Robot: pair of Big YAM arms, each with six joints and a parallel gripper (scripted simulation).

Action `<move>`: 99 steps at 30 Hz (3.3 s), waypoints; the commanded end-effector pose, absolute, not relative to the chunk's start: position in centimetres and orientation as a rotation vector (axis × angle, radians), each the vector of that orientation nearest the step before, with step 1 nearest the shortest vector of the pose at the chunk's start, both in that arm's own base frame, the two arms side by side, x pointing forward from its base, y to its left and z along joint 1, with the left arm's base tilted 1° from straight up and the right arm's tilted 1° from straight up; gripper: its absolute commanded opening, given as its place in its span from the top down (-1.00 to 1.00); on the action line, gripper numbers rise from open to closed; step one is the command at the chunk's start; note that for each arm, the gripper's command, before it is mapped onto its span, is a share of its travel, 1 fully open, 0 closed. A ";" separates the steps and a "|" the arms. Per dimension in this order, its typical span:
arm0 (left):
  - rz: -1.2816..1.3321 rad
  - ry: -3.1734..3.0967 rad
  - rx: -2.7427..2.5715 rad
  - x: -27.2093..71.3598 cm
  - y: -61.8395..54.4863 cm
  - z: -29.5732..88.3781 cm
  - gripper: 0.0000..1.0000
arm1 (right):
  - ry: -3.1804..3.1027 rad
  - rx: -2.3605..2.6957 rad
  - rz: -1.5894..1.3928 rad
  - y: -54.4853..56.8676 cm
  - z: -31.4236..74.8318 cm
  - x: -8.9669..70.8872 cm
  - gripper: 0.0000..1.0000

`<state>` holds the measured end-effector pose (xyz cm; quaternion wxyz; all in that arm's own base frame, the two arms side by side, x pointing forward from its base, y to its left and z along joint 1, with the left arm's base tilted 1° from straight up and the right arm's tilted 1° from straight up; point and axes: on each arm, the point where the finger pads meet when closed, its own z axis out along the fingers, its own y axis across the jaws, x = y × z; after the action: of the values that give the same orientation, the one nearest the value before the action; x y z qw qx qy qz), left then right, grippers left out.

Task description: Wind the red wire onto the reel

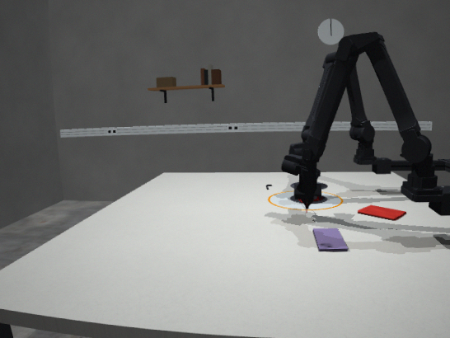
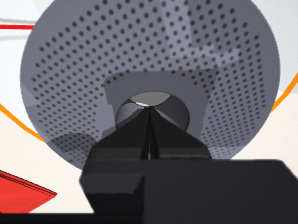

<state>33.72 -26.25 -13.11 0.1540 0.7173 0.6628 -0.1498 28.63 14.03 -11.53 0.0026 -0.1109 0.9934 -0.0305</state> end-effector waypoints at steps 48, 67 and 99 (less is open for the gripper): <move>-0.455 1.954 1.973 33.8 -25.9 -13.7 1.00 | 3.102 -0.433 -0.036 15.4 -12.3 32.9 -0.04; -0.630 1.924 1.735 34.8 -32.0 -13.9 1.00 | 2.906 1.051 0.027 15.4 -12.3 32.9 -0.04; -0.605 1.844 1.797 35.0 -31.5 -12.8 1.00 | 2.668 1.618 -0.018 15.4 -12.3 32.9 1.00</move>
<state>33.81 -30.77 -13.52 0.2374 0.6588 0.6785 -0.2221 32.33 15.42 -11.92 0.0153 0.6388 0.7692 0.0000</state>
